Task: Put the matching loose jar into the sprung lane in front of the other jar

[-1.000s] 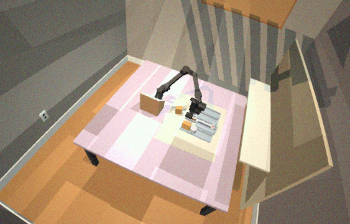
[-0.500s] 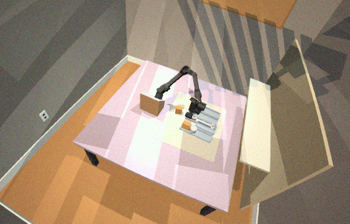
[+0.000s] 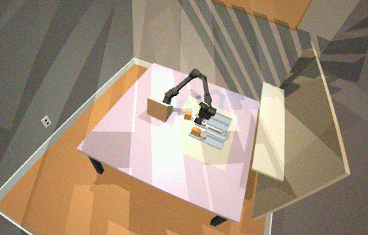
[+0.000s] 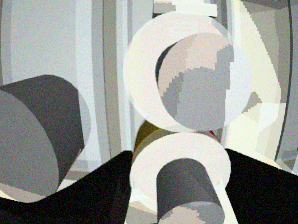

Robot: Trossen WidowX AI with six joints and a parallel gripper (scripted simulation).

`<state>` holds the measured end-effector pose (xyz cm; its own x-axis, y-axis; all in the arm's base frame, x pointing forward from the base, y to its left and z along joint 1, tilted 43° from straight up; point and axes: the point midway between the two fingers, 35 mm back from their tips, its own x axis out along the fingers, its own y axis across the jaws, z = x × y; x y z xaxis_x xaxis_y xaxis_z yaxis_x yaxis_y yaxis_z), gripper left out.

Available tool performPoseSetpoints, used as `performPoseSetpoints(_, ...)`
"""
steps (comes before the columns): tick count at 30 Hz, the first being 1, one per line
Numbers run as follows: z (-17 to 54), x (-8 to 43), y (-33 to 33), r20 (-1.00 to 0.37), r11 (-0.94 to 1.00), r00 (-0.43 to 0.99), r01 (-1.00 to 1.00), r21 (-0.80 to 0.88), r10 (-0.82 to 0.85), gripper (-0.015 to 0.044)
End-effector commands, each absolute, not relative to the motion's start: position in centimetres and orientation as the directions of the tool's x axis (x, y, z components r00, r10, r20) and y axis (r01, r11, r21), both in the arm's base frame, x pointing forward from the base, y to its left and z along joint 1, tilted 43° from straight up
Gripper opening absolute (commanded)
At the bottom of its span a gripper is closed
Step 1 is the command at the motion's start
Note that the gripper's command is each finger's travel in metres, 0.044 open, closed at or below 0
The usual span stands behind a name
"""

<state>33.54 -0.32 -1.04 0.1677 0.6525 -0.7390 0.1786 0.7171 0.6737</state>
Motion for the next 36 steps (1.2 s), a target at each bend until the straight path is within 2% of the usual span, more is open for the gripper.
performPoseSetpoints(1, -1.0, 33.6, -0.2, -0.735, 0.715, 0.175, 0.171, 0.678, 0.655, 0.0)
performPoseSetpoints(17, -1.1, 33.4, -0.3, -0.735, 0.715, 0.175, 0.171, 0.678, 0.655, 0.0)
performPoseSetpoints(29, -1.1, 33.4, -0.3, -0.735, 0.715, 0.175, 0.171, 0.678, 0.655, 0.0309)
performPoseSetpoints(36, 0.0, 33.2, -1.3, -0.736, 0.715, 0.174, 0.171, 0.677, 0.655, 0.0309)
